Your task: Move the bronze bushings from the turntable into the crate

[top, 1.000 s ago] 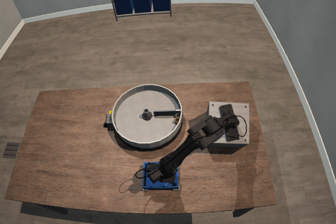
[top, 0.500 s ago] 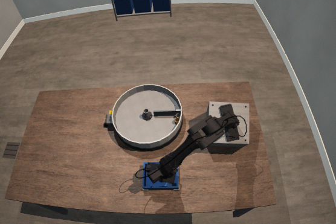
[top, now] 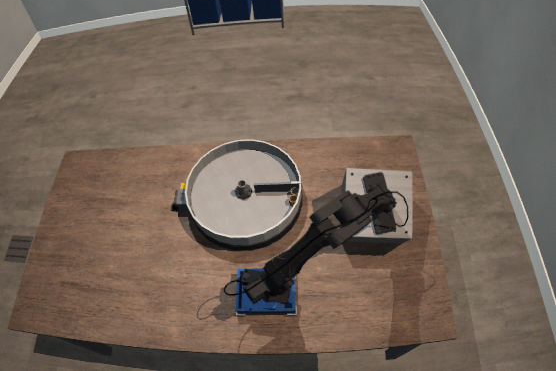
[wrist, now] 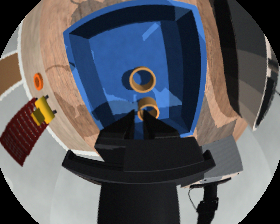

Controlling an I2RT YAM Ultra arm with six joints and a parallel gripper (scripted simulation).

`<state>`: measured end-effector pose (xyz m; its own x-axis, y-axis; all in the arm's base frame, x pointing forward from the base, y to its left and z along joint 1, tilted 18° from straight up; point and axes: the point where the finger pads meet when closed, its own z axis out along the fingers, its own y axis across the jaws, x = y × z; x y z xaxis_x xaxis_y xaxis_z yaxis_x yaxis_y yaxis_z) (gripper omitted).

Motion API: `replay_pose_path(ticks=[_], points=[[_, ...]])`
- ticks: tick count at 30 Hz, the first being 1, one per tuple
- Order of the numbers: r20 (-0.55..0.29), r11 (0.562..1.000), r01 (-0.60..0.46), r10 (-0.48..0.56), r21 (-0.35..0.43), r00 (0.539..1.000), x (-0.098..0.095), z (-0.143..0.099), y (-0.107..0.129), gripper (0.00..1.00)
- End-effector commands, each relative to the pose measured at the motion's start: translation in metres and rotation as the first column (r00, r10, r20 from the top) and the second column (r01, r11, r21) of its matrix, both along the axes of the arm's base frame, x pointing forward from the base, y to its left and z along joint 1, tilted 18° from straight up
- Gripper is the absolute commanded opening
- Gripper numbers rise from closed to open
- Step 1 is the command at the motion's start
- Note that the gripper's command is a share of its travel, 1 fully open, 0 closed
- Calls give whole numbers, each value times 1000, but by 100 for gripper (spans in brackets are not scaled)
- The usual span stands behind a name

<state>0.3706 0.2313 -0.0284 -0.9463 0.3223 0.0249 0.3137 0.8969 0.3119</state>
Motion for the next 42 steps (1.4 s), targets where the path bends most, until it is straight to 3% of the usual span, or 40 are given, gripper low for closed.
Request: replay_pose_path(ticks=[1, 23, 31, 42], points=[[0, 1000, 12, -12, -5, 1000, 1, 0, -5, 14], [1, 1000, 13, -13, -4, 1000, 1, 1, -5, 14], [17, 1000, 10, -10, 4, 1000, 4, 15, -7, 14], [35, 1000, 6, -7, 19, 999, 6, 59, -14, 14]])
